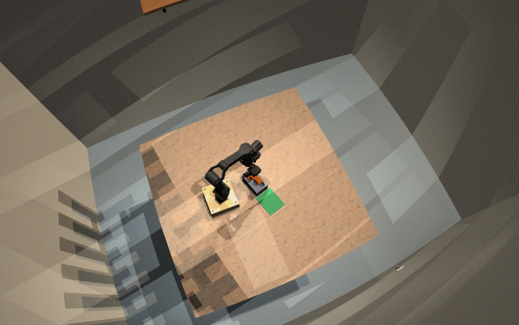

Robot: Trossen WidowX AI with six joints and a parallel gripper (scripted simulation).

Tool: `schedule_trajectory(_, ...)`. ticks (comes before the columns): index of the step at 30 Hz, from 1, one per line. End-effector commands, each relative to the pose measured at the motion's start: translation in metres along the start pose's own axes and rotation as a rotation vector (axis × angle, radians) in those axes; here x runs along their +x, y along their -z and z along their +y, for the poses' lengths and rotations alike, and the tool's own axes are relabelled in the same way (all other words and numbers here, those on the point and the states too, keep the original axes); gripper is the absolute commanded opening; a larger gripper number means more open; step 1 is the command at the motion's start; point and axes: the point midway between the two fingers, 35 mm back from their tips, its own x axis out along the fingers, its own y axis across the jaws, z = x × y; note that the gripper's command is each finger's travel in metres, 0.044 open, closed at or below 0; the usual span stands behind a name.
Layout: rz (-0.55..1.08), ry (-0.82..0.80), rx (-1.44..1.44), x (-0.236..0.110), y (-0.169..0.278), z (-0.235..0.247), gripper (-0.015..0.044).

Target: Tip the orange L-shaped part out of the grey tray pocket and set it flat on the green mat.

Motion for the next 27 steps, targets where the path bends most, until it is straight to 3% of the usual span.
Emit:
schedule_trajectory(1,0.002,0.0,0.0,0.001,0.0,0.0,0.018)
schedule_trajectory(8,0.002,0.0,0.0,0.001,0.0,0.0,0.018)
schedule_trajectory(11,0.001,0.001,0.116,0.0,-0.001,-0.005,0.0259)
schedule_trajectory(12,0.001,0.002,0.189,0.0,-0.002,-0.009,0.028)
schedule_trajectory(23,-0.011,0.007,1.485,-0.003,-0.012,-0.073,0.028)
schedule_trajectory(27,-0.013,0.007,1.567,-0.004,-0.012,-0.077,0.028)
